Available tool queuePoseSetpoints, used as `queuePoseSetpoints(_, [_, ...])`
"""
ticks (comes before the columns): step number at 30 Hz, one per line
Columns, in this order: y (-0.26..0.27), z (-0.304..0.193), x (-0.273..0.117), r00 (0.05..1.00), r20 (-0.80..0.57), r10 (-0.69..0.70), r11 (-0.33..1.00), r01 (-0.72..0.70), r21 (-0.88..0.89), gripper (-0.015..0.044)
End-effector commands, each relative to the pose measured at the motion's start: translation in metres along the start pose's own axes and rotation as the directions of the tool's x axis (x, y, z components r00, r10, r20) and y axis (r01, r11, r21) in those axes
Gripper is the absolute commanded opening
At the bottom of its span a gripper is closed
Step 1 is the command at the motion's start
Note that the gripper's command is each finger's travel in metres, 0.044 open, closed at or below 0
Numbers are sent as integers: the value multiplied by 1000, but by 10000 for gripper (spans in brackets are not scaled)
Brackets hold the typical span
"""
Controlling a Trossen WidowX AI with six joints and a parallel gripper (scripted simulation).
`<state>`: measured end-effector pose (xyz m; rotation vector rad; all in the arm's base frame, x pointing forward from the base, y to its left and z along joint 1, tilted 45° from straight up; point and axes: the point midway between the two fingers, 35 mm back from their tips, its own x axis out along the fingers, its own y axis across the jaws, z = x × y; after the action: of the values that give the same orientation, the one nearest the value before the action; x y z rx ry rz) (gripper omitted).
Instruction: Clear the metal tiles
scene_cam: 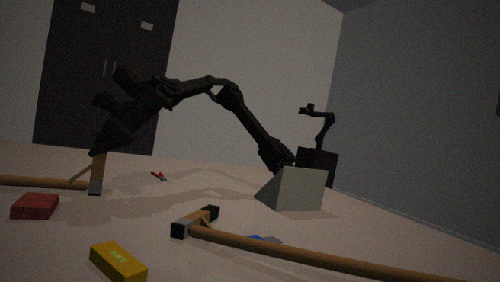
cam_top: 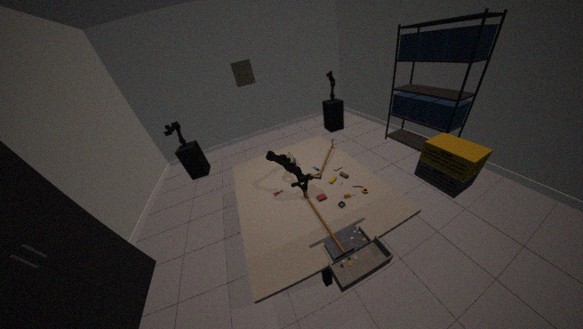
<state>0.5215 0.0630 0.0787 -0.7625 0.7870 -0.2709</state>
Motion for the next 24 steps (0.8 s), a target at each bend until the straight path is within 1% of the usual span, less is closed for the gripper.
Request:
queuePoseSetpoints(1, [0,1,0,1000,3,0,1000,0,1,0])
queuePoseSetpoints(7, [0,1,-2,1000,6,0,1000,0,1,0])
queuePoseSetpoints(24, [-1,-14,-22,1000,6,3,1000,-3,1,0])
